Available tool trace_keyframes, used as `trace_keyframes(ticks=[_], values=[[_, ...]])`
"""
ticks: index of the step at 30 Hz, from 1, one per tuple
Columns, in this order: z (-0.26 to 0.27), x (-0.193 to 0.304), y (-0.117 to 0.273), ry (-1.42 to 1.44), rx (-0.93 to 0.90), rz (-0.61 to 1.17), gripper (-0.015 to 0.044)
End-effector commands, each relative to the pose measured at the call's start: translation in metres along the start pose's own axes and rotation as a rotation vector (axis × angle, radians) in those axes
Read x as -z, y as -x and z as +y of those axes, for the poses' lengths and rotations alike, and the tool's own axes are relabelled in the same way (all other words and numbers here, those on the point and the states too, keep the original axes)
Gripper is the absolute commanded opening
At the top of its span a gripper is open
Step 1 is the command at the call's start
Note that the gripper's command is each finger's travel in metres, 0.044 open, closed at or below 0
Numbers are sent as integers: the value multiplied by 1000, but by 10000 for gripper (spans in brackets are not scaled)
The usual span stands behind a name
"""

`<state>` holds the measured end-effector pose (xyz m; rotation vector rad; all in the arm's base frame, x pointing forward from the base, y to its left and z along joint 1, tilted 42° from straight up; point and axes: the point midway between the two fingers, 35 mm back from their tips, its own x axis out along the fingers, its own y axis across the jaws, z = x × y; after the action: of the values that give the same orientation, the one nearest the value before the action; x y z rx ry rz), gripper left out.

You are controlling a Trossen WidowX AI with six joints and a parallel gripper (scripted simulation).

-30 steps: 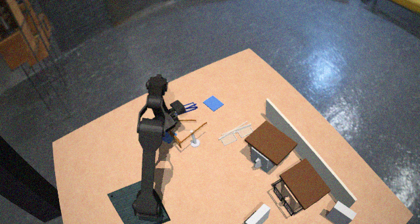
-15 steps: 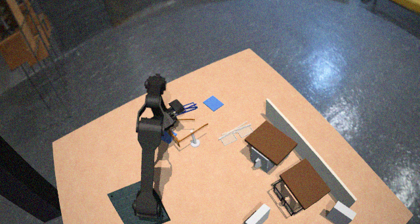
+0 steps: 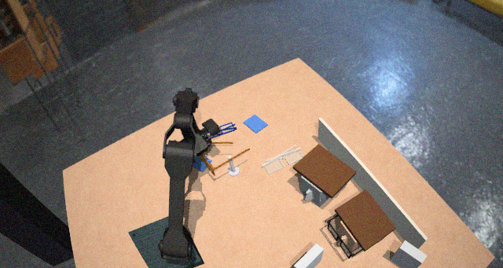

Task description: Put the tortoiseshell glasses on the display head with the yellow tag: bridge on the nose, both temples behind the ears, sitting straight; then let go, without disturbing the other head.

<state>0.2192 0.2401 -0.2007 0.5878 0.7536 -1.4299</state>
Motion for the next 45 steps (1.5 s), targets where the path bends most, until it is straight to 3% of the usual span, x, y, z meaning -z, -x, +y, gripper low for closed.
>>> trace_keyframes(ticks=[1,23,34,45], values=[[-1,0,-1,-2,4,1,0],[-1,-8,0,-2,4,0,0],[-1,-12,58,-1,5,1,0],[8,-31,60,-1,5,0,0]])
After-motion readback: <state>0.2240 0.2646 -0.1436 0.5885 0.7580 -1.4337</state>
